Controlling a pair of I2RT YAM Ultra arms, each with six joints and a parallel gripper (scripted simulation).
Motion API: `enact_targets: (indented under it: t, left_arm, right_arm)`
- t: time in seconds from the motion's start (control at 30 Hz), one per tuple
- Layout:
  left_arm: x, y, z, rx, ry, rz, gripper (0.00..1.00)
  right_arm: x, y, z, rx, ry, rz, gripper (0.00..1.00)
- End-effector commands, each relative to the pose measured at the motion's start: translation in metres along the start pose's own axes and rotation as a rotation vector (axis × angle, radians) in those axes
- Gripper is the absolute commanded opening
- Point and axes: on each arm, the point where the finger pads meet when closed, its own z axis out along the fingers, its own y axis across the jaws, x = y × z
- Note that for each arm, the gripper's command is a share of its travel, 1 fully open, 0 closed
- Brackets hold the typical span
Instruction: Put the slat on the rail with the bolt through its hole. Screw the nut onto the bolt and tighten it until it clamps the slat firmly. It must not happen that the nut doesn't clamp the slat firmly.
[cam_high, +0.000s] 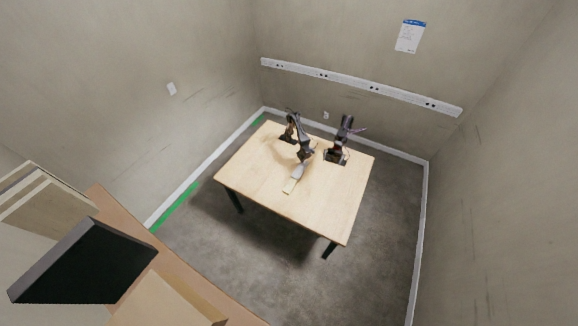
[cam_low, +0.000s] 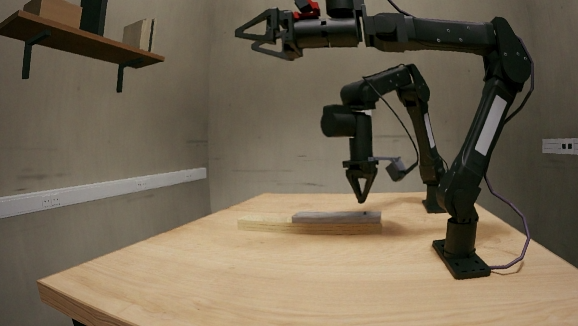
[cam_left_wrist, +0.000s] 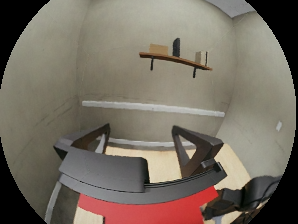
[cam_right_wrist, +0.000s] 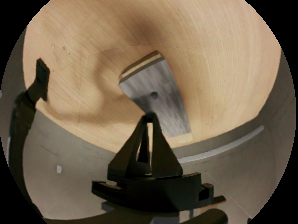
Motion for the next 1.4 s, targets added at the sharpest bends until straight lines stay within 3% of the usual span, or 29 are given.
enact_targets:
  t: [0.0,1.37]
  left_arm:
    - [-0.005,-0.001,-0.005,0.007,-0.018,0.002,1.0]
    - [-0.005,-0.001,-0.005,0.007,-0.018,0.002,1.0]
  right_arm:
    - [0.004,-0.002,-0.019,0.035,0.01,0.003,0.12]
    - [-0.02,-0.009,-0.016,0.025,0.004,-0.005,0.12]
